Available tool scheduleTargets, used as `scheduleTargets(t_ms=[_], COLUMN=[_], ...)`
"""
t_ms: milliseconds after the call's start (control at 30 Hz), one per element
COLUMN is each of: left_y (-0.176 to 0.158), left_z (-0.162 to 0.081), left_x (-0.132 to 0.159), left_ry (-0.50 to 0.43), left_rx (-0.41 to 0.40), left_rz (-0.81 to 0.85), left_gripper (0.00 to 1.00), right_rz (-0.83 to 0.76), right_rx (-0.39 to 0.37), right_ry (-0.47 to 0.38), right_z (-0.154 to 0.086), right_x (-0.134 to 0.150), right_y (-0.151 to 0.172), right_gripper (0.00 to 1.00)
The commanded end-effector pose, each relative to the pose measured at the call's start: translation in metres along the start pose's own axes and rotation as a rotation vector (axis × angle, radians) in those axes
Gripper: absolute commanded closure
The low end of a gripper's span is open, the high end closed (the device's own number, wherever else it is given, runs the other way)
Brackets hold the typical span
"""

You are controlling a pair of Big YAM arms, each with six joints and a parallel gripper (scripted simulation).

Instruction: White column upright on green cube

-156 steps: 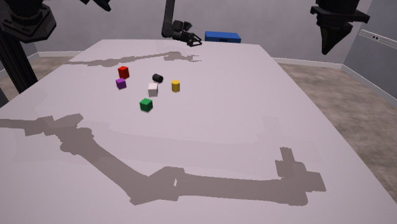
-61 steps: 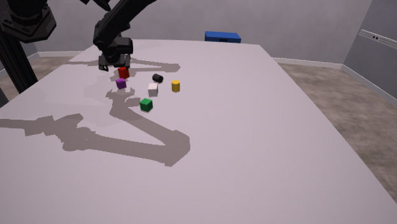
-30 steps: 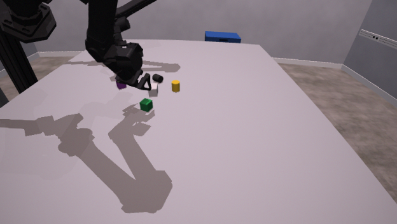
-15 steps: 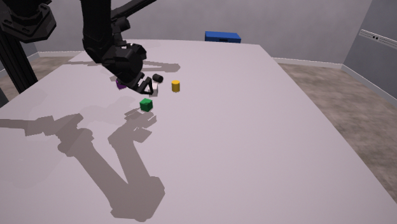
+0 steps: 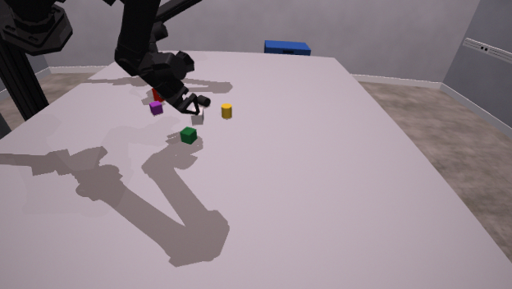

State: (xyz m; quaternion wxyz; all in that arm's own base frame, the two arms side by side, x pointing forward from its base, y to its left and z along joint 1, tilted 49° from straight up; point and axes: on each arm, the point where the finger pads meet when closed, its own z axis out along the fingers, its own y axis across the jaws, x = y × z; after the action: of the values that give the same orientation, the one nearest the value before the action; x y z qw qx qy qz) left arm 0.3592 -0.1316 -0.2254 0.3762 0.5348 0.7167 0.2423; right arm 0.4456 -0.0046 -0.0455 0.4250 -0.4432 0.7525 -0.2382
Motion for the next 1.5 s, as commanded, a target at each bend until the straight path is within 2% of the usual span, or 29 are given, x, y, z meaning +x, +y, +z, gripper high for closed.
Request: scheduleTargets(t_ms=[0,200,333,700,733,800,867,933,1000,1033,1200,1267,1467], left_y=[0.000,0.000,0.000,0.000,0.001,0.001,0.003,0.006,0.006,0.007,0.007,0.005,-0.003], left_z=[-0.002,-0.002,-0.002,-0.002,-0.002,-0.003,-0.001,-0.005,-0.005,-0.010,-0.051,-0.071,-0.114], left_x=[-0.001,-0.001,-0.001,-0.001,-0.008,-0.017,-0.035,-0.067,-0.067,-0.087,-0.189,-0.222,-0.270], left_ry=[-0.001,-0.001,-0.001,-0.001,-0.012,-0.024,-0.051,-0.096,-0.096,-0.124,-0.270,-0.319,-0.400], left_rx=[0.002,0.002,0.002,0.002,0.003,0.005,-0.001,-0.003,-0.003,-0.003,-0.003,0.000,0.012], left_rz=[-0.003,-0.003,-0.003,-0.003,-0.010,-0.014,-0.026,-0.033,-0.033,-0.033,-0.028,-0.026,-0.013], left_gripper=[0.00,0.00,0.00,0.00,0.00,0.00,0.00,0.00,0.00,0.00,0.00,0.00,0.00], right_rz=[0.133,0.214,0.226,0.211,0.212,0.158,0.100,0.028,0.028,-0.007,-0.123,-0.148,-0.174], right_rx=[0.069,0.151,0.181,0.199,0.211,0.188,0.170,0.135,0.135,0.111,0.005,-0.025,-0.059], right_ry=[-0.043,-0.037,-0.028,-0.012,0.001,0.022,0.038,0.049,0.049,0.051,0.040,0.033,0.016], right_z=[0.014,0.032,0.037,0.035,0.035,0.030,0.026,0.019,0.019,0.014,-0.009,-0.016,-0.024], right_x=[-0.026,-0.049,-0.055,-0.051,-0.047,-0.039,-0.031,-0.020,-0.020,-0.014,0.013,0.021,0.030], right_y=[0.022,0.054,0.064,0.059,0.050,0.052,0.046,0.035,0.035,0.029,-0.001,-0.010,-0.032], right_gripper=[0.00,0.00,0.00,0.00,0.00,0.00,0.00,0.00,0.00,0.00,0.00,0.00,0.00])
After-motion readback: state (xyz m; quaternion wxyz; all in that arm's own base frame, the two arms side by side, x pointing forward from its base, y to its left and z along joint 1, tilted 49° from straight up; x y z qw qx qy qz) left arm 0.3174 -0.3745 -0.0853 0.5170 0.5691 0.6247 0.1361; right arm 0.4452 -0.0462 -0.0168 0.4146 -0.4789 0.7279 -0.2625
